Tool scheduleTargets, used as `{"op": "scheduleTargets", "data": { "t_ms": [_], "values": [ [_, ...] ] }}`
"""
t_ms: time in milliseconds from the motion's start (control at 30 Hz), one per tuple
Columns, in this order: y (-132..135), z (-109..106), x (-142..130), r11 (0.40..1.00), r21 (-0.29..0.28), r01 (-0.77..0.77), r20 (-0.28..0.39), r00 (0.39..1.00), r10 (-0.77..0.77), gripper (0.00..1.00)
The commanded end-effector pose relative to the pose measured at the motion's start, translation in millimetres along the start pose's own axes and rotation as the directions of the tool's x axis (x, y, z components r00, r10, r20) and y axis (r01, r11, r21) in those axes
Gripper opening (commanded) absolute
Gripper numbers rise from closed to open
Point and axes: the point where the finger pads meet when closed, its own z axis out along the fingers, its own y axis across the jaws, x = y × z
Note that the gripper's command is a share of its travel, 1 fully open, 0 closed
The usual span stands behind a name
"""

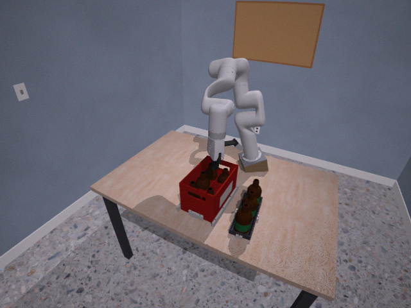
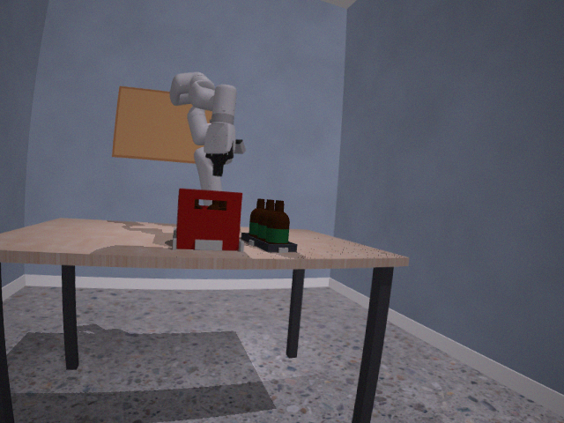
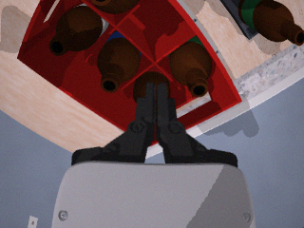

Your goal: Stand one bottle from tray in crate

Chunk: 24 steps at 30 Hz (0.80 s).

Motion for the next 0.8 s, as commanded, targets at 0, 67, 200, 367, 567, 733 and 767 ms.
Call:
{"op": "scheduleTargets", "data": {
  "t_ms": [0, 67, 200, 367, 567, 733, 767],
  "values": [
    [53.9, -0.9, 45.4, 0.999, -0.001, 0.051, 0.001, 0.999, -0.051, 0.0],
    [77.1, -1.0, 72.8, 0.998, -0.005, 0.065, -0.008, 0.998, -0.065, 0.0],
    [122.8, -0.1, 119.8, 0.998, -0.005, 0.066, -0.008, 0.998, -0.066, 0.65],
    [137.1, 0.4, 131.9, 0.998, -0.005, 0.066, -0.008, 0.998, -0.066, 0.65],
    [137.1, 0.4, 131.9, 0.998, -0.005, 0.066, -0.008, 0.998, -0.066, 0.65],
    [137.1, 0.4, 131.9, 0.998, -0.005, 0.066, -0.008, 0.998, -0.066, 0.65],
    [137.1, 0.4, 131.9, 0.998, -0.005, 0.066, -0.008, 0.998, -0.066, 0.65]
  ]
}}
